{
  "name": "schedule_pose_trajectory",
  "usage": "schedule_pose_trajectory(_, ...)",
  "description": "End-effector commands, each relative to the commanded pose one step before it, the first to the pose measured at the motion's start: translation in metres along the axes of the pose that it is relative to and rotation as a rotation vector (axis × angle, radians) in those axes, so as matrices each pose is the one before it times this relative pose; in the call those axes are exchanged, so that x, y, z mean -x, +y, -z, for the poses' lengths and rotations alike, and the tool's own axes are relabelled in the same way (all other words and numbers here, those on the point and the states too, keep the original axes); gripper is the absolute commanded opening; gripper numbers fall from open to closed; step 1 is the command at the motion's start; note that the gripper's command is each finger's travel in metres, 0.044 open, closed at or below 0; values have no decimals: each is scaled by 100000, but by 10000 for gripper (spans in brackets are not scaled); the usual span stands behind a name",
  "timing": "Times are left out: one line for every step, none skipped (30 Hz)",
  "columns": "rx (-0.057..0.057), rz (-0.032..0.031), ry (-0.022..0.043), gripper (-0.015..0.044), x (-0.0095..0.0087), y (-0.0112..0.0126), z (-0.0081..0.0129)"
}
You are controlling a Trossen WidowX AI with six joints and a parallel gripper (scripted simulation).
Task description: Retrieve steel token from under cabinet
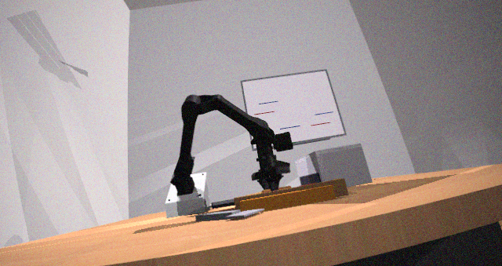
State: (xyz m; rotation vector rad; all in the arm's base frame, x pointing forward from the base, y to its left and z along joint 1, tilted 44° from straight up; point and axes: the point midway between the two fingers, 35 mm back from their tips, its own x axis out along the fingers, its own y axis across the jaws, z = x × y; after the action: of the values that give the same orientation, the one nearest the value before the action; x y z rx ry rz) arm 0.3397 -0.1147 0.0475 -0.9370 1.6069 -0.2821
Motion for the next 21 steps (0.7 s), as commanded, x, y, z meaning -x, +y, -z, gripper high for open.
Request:
schedule_pose_trajectory(-291,236,-99,0,6,-84,-650)
schedule_pose_trajectory(-4,0,-5,0,2,-4,-113)
schedule_pose_trajectory(-4,0,-5,0,2,-4,-113)
schedule_pose_trajectory(-5,0,-5,0,2,-4,-113)
schedule_pose_trajectory(-5,0,-5,0,2,-4,-113)
schedule_pose_trajectory(-5,0,-5,0,2,-4,-113)
schedule_pose_trajectory(-5,0,-5,0,2,-4,-113)
schedule_pose_trajectory(-5,0,-5,0,2,-4,-113)
schedule_pose_trajectory(-5,0,-5,0,2,-4,-113)
schedule_pose_trajectory(-5,0,-5,0,2,-4,-113)
schedule_pose_trajectory(-5,0,-5,0,2,-4,-113)
schedule_pose_trajectory(-4,0,-5,0,2,-4,-107)
schedule_pose_trajectory(-4,0,-5,0,2,-4,-107)
schedule_pose_trajectory(-4,0,-5,0,2,-4,-107)
schedule_pose_trajectory(-4,0,-5,0,2,-4,-107)
schedule_pose_trajectory(-4,0,-5,0,2,-4,-107)
schedule_pose_trajectory(-4,0,-5,0,2,-4,-107)
schedule_pose_trajectory(-4,0,-5,0,2,-4,-107)
schedule_pose_trajectory(-4,0,-5,0,2,-4,-108)
schedule_pose_trajectory(-4,0,-5,0,2,-4,-108)
schedule_pose_trajectory(-4,0,-5,0,2,-4,-108)
